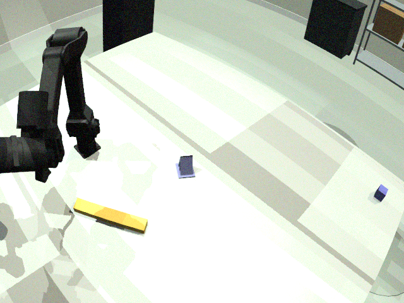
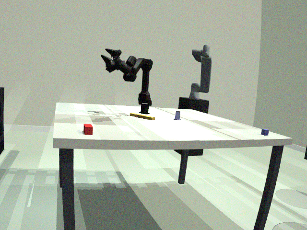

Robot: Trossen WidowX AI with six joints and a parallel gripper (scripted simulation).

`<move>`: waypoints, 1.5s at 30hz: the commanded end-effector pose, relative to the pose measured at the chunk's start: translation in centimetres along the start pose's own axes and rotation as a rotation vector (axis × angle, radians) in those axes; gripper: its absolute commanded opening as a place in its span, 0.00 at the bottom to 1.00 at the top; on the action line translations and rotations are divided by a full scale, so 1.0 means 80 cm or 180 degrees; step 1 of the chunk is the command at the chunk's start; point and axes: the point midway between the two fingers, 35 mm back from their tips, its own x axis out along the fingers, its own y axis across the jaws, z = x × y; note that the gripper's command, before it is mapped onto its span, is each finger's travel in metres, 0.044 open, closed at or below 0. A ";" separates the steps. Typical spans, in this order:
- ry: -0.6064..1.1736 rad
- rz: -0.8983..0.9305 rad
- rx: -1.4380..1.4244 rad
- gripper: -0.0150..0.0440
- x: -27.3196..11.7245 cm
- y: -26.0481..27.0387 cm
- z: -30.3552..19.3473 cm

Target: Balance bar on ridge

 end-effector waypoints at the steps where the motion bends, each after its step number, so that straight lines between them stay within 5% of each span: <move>1: 0.0002 -0.0010 -0.0016 0.89 0.000 -0.001 0.000; 4: 0.0034 -0.0157 -0.0257 0.79 -0.002 -0.013 -0.005; 24: 0.0942 -0.1609 -0.2805 0.79 -0.061 -0.136 -0.039; 45: 0.2962 -0.2695 -0.5068 0.79 -0.182 -0.218 -0.039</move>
